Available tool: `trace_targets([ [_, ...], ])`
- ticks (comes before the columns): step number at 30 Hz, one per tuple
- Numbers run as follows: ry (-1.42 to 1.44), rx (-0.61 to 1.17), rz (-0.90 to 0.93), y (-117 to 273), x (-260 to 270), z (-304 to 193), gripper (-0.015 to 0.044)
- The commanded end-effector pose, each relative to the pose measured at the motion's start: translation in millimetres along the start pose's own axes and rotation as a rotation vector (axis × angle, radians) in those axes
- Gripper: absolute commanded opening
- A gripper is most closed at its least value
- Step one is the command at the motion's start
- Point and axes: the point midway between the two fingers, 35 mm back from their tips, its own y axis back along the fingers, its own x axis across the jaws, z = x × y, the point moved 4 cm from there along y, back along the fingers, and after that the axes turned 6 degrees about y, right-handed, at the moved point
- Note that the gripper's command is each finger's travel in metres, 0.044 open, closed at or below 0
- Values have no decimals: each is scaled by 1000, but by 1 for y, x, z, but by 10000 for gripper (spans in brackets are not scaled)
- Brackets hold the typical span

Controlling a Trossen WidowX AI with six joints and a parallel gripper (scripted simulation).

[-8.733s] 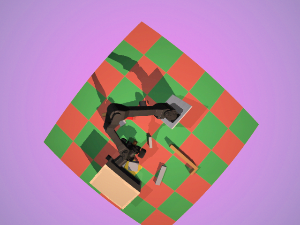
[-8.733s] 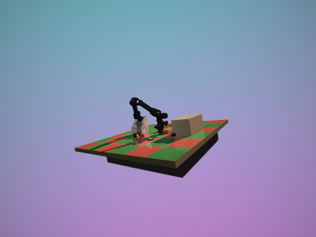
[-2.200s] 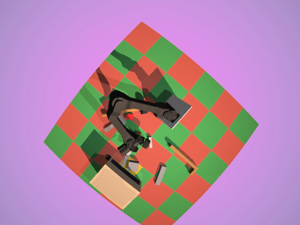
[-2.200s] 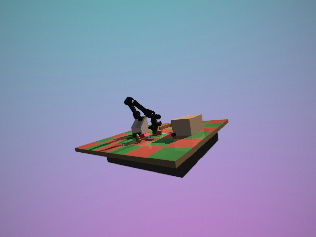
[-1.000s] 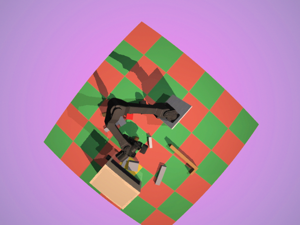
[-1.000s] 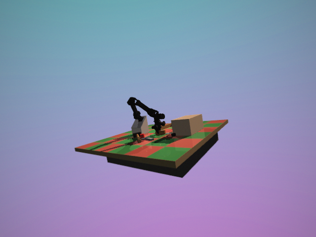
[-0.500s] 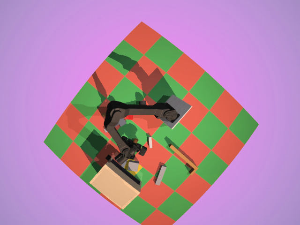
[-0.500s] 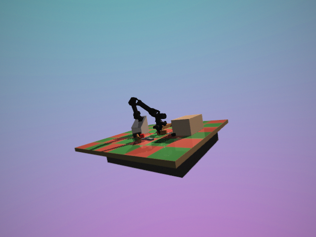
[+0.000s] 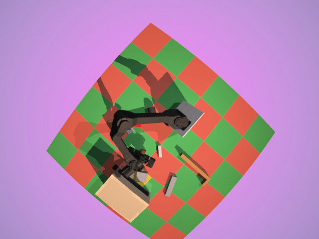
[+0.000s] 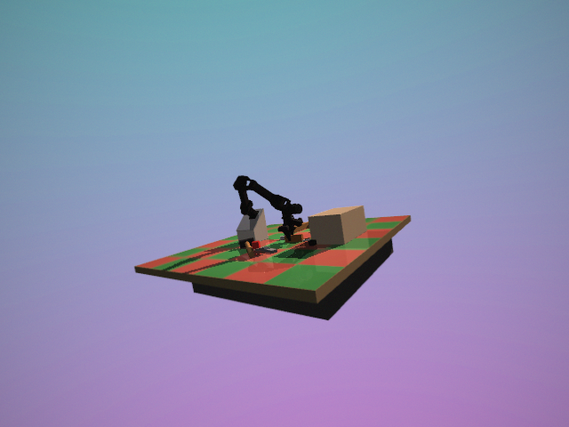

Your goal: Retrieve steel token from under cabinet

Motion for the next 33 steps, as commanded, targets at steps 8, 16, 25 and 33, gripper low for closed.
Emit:
trace_targets([
  [8,-15,-11,-2,0,-3,16,0],
  [16,-15,-12,-2,1,-4,24,0],
  [25,-16,-12,-2,1,-5,33,0],
  [33,-16,-13,-2,1,-6,40,0],
])
